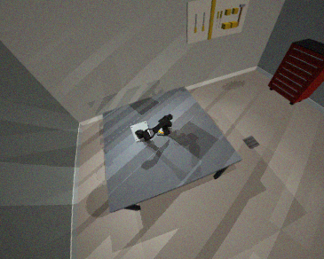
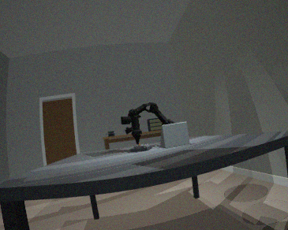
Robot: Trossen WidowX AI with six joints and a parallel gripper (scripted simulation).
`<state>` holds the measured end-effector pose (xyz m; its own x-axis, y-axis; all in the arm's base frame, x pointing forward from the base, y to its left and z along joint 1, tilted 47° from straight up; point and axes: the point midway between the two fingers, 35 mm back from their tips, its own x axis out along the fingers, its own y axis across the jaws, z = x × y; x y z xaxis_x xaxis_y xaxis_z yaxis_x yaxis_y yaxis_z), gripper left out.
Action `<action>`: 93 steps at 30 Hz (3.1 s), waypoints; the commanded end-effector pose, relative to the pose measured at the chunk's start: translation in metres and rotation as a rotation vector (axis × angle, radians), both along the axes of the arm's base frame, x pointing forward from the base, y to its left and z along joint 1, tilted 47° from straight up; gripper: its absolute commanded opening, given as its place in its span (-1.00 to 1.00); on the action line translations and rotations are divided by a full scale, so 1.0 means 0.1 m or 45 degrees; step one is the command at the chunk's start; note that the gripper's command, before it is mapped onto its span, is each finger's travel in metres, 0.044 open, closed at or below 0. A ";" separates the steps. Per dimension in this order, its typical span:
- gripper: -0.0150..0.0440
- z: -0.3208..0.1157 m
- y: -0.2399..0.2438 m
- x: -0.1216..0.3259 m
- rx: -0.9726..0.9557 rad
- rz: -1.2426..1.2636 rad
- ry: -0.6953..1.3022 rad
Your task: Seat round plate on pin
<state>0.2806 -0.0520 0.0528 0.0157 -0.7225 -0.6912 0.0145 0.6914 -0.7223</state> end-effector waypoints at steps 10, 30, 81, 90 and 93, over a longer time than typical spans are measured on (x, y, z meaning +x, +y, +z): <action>-0.49 -0.01 -0.04 -0.08 -0.009 -0.009 0.030; -0.49 -0.01 -0.05 -0.10 -0.009 -0.009 0.030; -0.49 -0.01 -0.05 -0.16 -0.009 -0.009 0.031; -0.49 -0.01 -0.05 -0.17 -0.009 -0.009 0.031; -0.49 -0.01 -0.05 -0.17 -0.009 -0.009 0.031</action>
<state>0.2698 -0.0538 0.0539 0.0146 -0.7230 -0.6907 0.0133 0.6908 -0.7229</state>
